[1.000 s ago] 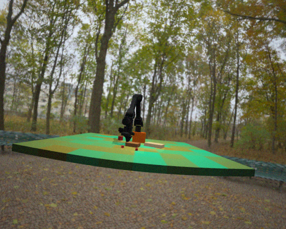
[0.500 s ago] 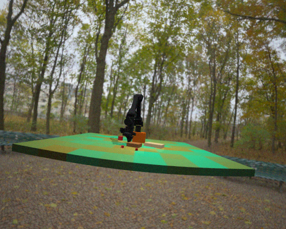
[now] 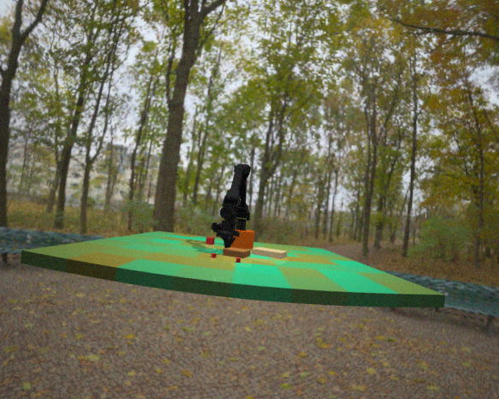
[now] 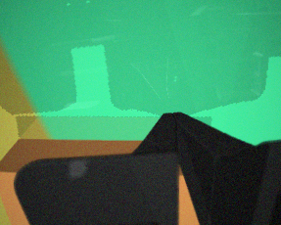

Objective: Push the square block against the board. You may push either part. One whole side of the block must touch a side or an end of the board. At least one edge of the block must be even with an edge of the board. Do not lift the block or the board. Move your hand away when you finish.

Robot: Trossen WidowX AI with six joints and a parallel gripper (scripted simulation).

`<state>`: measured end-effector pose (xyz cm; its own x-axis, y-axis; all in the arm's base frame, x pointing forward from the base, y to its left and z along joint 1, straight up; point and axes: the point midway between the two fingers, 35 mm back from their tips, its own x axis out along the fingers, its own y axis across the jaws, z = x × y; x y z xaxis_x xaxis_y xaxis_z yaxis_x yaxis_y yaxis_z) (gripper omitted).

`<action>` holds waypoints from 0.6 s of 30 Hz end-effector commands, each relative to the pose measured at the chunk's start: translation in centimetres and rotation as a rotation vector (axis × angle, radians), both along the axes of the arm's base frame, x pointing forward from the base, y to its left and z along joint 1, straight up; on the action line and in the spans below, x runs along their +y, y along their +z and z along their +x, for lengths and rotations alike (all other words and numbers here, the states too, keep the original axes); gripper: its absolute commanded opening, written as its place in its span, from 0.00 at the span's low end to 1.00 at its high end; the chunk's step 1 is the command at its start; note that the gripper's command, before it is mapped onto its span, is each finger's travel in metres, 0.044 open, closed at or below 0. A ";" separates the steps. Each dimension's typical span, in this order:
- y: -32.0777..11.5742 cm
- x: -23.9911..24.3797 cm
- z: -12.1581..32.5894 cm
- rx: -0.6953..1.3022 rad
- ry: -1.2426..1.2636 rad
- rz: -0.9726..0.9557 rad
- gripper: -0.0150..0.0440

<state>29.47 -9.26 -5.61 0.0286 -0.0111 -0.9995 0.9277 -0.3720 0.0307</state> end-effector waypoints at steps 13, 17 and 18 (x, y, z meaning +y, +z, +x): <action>-0.1 1.4 0.6 0.003 0.002 0.008 0.25; -0.1 1.1 0.5 0.003 0.002 0.008 0.25; -0.1 0.9 0.5 0.003 0.002 0.008 0.25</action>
